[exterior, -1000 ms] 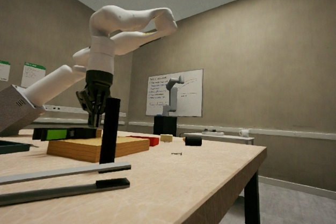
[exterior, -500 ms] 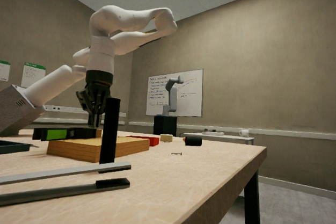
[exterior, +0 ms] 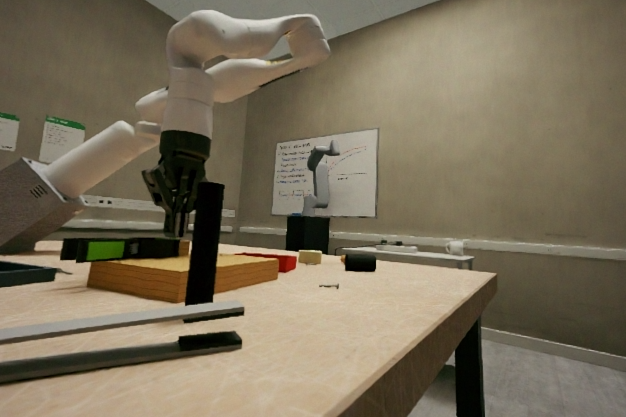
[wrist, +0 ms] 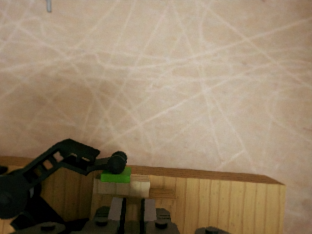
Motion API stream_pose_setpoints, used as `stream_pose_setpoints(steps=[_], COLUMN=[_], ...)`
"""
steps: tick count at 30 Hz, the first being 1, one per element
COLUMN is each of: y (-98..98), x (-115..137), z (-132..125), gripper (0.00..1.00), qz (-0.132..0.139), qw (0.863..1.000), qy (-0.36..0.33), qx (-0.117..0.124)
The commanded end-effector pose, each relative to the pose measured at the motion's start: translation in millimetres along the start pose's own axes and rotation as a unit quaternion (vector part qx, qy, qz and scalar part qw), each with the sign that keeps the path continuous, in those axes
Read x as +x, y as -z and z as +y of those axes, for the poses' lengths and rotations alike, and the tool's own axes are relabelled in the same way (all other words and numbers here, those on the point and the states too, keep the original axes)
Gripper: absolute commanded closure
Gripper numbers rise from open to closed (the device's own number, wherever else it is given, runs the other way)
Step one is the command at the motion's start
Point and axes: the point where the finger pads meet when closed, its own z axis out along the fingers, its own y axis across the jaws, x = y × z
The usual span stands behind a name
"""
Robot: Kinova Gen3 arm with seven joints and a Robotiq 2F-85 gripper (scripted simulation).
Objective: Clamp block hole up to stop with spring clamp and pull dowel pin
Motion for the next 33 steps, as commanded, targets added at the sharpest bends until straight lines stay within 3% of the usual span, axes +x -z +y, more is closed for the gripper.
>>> stream_pose_setpoints(steps=[1,33], y=[0.7,0.7], x=[-0.4,-0.4], z=[-0.3,-0.3], gripper=[0.90,0.90], qz=[-0.001,-0.001], qw=[1.000,1.000], qy=[0.001,0.010], qx=[0.001,0.001])
